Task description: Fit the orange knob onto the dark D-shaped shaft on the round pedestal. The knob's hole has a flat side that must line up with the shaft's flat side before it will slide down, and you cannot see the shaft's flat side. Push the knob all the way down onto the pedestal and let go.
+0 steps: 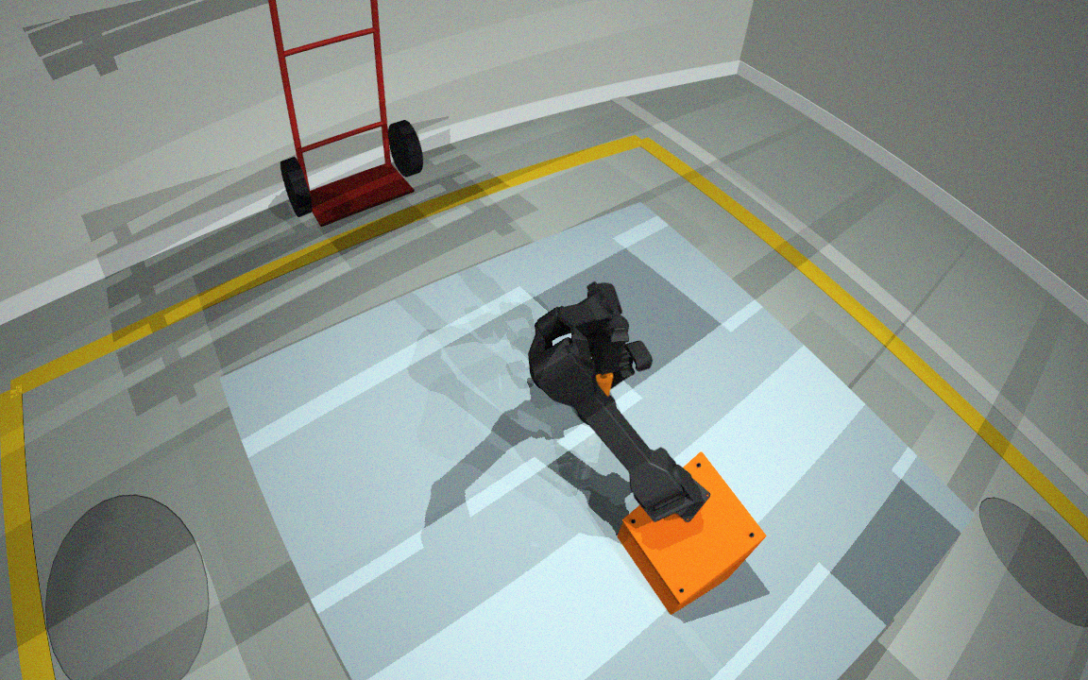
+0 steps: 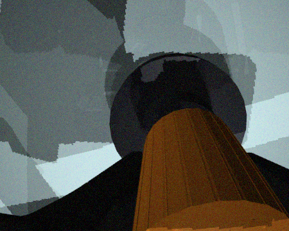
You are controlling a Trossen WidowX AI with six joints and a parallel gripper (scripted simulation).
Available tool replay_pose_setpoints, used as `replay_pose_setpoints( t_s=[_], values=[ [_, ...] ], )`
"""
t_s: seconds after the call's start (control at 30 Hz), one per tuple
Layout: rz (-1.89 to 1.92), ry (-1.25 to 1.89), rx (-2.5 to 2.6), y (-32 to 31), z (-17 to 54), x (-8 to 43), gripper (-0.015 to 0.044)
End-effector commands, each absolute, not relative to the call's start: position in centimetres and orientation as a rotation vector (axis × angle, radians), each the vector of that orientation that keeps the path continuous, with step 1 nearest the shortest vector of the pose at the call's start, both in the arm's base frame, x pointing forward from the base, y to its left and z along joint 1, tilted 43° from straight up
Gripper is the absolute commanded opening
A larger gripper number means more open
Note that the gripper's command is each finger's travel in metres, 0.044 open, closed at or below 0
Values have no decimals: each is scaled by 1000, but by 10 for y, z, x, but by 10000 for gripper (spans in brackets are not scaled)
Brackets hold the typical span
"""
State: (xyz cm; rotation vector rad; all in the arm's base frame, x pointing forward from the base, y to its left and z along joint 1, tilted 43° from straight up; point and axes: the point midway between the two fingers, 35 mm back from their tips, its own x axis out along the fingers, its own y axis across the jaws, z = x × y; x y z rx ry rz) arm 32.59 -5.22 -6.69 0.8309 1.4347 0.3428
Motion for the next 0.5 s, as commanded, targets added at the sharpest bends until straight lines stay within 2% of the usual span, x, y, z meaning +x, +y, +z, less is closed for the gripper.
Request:
replay_pose_setpoints(
  t_s=[0.0,0.47],
  values=[
    [339,1430,831,-55,-65,327,0],
    [191,1483,1000,-52,-63,323,0]
  ],
)
